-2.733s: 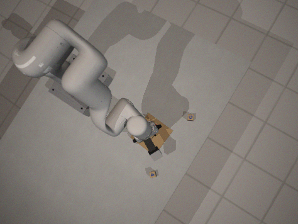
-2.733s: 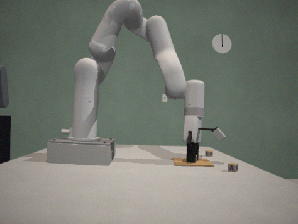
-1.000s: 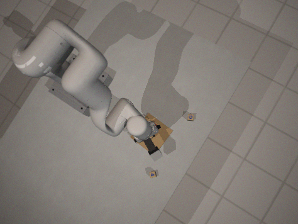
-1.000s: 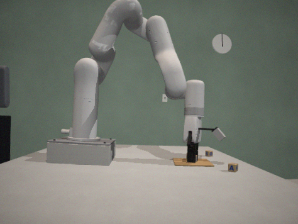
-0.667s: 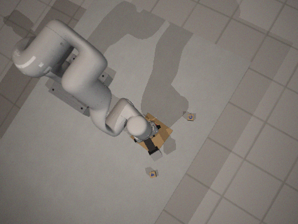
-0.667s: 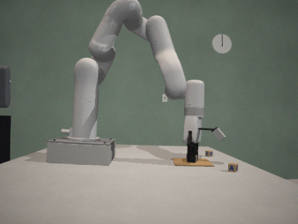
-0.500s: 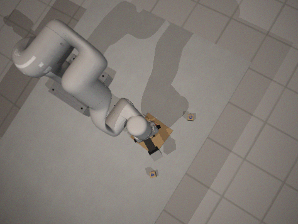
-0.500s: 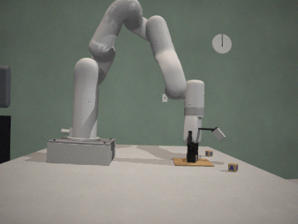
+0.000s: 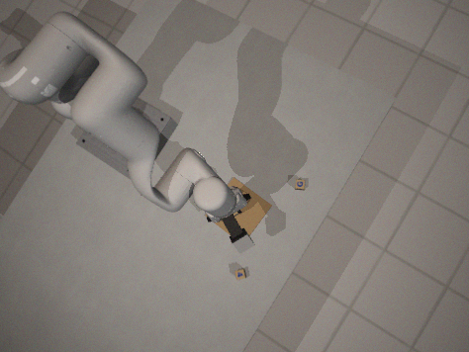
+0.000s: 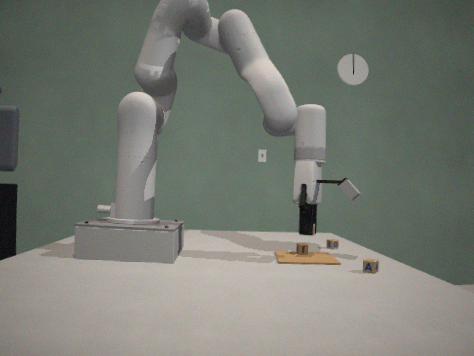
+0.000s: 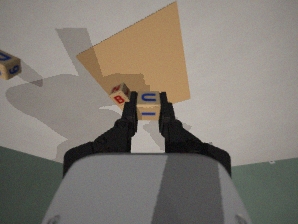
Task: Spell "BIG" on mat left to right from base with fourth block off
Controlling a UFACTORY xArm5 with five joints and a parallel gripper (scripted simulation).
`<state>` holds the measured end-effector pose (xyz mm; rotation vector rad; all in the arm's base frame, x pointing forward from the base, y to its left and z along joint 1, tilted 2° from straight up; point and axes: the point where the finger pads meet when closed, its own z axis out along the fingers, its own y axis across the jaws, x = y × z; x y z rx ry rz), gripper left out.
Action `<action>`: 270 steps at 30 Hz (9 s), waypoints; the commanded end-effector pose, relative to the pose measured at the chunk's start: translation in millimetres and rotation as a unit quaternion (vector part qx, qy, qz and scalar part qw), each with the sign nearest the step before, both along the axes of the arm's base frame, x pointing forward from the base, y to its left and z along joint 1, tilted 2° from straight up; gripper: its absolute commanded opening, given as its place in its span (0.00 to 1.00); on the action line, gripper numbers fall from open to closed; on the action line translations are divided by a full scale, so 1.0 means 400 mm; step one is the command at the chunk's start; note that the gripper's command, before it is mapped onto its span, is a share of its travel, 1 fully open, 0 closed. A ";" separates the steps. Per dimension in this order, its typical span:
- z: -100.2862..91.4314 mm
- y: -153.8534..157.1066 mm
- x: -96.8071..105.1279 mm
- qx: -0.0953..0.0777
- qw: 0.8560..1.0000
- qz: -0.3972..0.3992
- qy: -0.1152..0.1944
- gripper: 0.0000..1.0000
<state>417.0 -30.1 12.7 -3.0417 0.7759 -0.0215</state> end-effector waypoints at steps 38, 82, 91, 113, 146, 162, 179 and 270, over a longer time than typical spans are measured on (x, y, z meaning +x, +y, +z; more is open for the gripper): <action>0.115 0.003 -0.003 -0.003 0.977 0.214 0.000 0.21; 0.117 0.019 -0.004 -0.011 0.715 0.699 0.000 0.21; 0.117 0.022 -0.005 -0.012 0.637 0.771 0.000 0.21; 0.117 0.026 -0.005 -0.013 0.532 0.847 0.000 0.21; -0.083 0.027 -0.002 -0.012 0.531 0.847 0.000 0.21; -0.121 0.027 -0.002 -0.012 0.531 0.847 0.000 0.21; -0.121 0.027 -0.002 -0.012 0.531 0.847 0.000 0.21; -0.121 0.023 0.003 -0.012 0.531 0.847 0.000 0.21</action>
